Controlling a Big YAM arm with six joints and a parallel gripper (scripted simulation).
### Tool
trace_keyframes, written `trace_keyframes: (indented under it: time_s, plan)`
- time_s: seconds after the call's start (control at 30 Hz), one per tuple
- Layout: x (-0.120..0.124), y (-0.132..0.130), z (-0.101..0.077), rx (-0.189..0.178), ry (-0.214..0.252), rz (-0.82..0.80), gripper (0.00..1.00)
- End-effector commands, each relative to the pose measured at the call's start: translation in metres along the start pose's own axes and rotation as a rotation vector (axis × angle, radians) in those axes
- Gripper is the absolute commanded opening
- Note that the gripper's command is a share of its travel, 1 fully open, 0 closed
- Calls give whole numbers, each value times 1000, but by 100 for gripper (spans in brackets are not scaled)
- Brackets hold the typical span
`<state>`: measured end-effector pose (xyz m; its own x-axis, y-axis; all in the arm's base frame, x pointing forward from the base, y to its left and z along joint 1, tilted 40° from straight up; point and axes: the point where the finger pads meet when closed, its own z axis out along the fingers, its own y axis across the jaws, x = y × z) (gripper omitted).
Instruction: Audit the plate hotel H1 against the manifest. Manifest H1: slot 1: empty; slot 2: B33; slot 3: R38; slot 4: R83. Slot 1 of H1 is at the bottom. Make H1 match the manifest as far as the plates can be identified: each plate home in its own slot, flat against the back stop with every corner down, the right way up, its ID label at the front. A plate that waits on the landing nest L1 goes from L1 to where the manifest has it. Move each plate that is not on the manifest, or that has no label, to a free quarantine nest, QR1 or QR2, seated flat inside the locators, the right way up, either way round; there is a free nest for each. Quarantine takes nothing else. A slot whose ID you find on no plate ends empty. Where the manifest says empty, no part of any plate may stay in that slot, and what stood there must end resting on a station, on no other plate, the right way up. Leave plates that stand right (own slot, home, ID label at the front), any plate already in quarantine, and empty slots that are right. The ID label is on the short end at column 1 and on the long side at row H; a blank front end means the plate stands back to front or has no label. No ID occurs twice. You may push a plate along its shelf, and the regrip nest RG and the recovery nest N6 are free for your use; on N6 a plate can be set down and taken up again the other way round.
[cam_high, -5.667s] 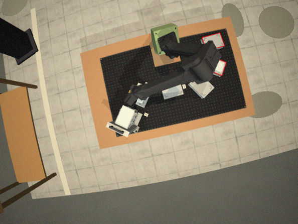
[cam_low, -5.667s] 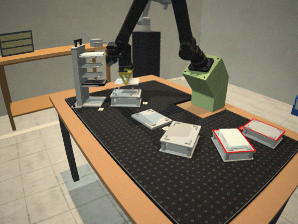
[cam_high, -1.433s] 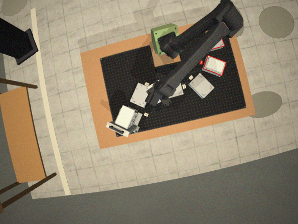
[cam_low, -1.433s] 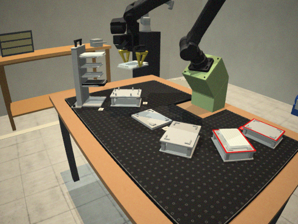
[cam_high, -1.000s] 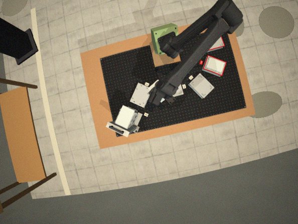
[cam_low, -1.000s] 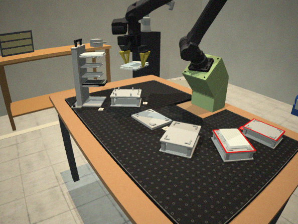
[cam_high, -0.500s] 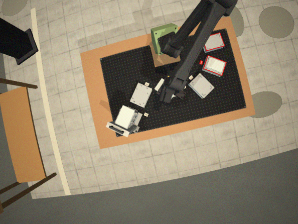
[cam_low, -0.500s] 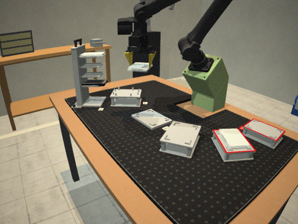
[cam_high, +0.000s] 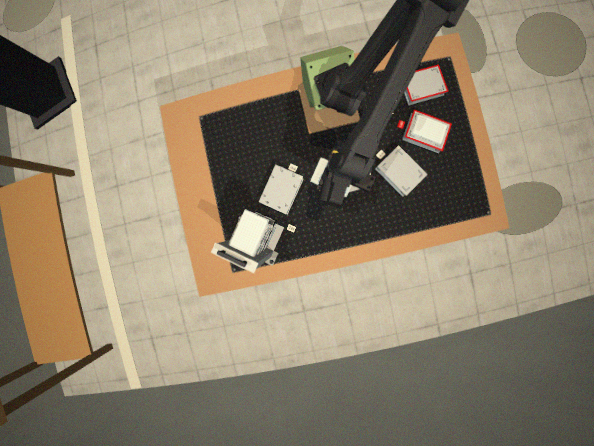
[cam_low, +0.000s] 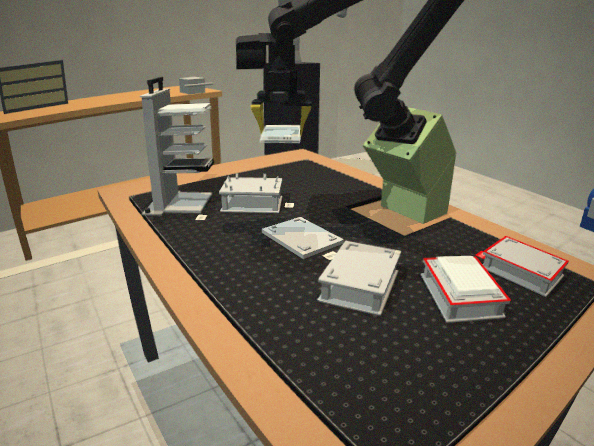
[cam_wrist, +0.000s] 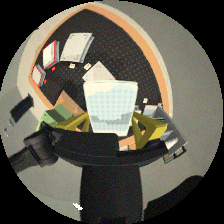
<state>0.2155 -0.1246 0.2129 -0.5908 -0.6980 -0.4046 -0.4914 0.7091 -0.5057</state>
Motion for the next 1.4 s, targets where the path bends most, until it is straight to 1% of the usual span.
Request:
trace_keyframes:
  time_s: [0.0,0.07,0.13,0.23,0.3,0.33,0.47,0.7,0.8,0.87,0.9,1.0,1.03,1.07,1.37]
  plan:
    - [1,1,-4,11,3,-90,86]
    - [1,1,-4,10,3,-124,86]
    - [-7,9,-3,3,-4,-182,86]
    - [-13,17,-3,3,-4,-252,86]
    - [-13,17,-3,3,-4,-252,86]
    - [-15,17,-3,13,-5,-279,86]
    - [-22,30,-4,3,-5,-368,86]
    - [-36,48,-4,5,-6,-531,86]
    - [-38,49,-4,9,-7,-602,86]
    - [-38,49,-4,9,-7,-602,86]
    - [-33,47,1,-10,9,-603,86]
    - [-33,47,-1,-4,8,-675,86]
    - [-38,46,4,4,-3,-699,86]
    - [-39,46,7,3,-6,-702,86]
    - [-38,48,31,2,-6,-680,86]
